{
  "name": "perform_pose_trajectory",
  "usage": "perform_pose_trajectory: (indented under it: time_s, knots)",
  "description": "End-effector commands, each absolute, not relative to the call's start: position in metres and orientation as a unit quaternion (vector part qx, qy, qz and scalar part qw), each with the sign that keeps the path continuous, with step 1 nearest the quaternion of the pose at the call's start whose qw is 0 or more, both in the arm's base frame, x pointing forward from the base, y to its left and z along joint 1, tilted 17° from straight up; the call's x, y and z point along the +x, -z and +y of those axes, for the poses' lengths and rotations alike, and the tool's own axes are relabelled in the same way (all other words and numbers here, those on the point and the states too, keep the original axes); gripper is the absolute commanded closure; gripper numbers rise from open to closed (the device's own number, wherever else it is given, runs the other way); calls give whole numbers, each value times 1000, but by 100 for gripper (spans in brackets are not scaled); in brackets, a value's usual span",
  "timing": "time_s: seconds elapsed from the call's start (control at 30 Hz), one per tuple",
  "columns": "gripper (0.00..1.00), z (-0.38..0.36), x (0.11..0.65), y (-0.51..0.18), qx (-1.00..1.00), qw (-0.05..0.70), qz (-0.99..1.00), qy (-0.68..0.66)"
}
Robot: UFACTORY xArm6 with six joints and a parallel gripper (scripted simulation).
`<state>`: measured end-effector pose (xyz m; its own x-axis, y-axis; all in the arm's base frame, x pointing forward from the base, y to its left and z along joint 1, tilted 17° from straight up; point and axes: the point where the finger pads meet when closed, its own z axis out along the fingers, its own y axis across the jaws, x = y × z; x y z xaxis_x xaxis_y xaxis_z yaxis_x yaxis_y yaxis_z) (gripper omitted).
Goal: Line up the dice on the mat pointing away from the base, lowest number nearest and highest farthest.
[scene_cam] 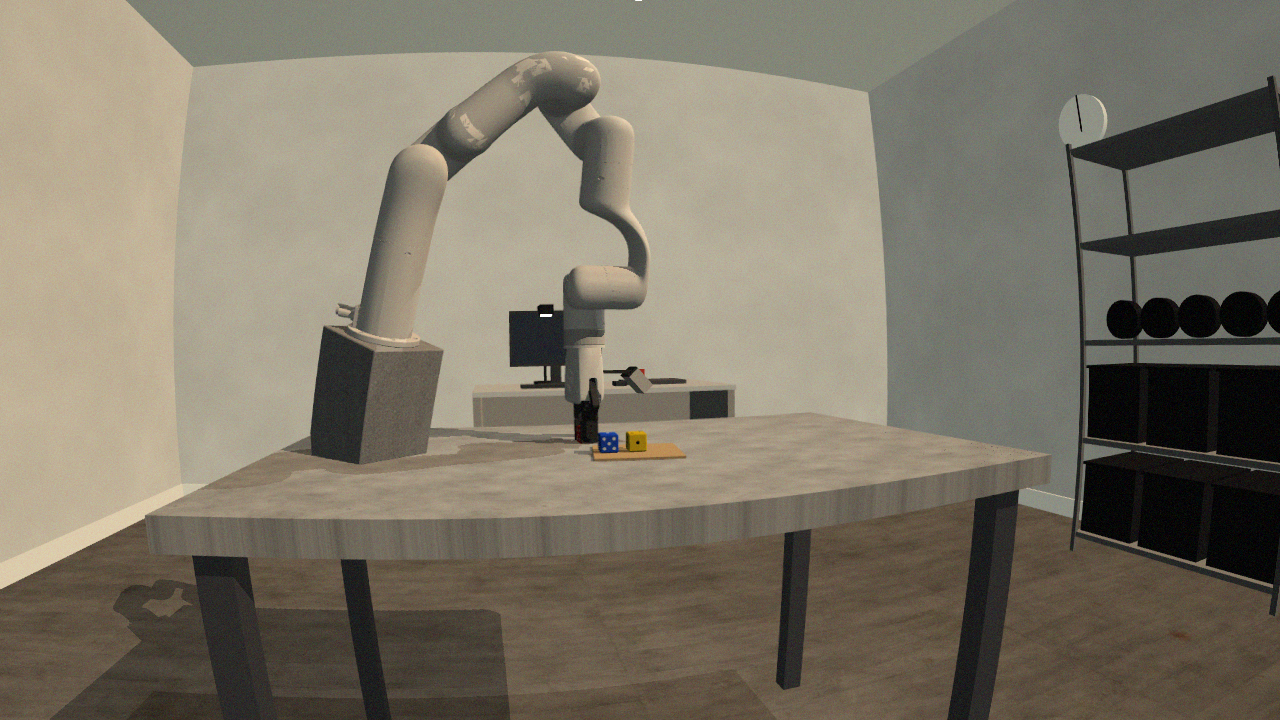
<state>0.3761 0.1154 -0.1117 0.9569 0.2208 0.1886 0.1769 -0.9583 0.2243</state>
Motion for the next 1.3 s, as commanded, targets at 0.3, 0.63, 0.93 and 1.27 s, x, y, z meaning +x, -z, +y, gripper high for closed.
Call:
perform_pose_trajectory:
  time_s: [0.3,0.63,0.93,1.27]
  knots:
    - [73,126,364,59,984,103,101,-108]
    - [73,133,355,20,984,103,101,-108]
    - [73,134,354,15,984,103,101,-108]
    - [73,102,391,1,987,100,71,-108]
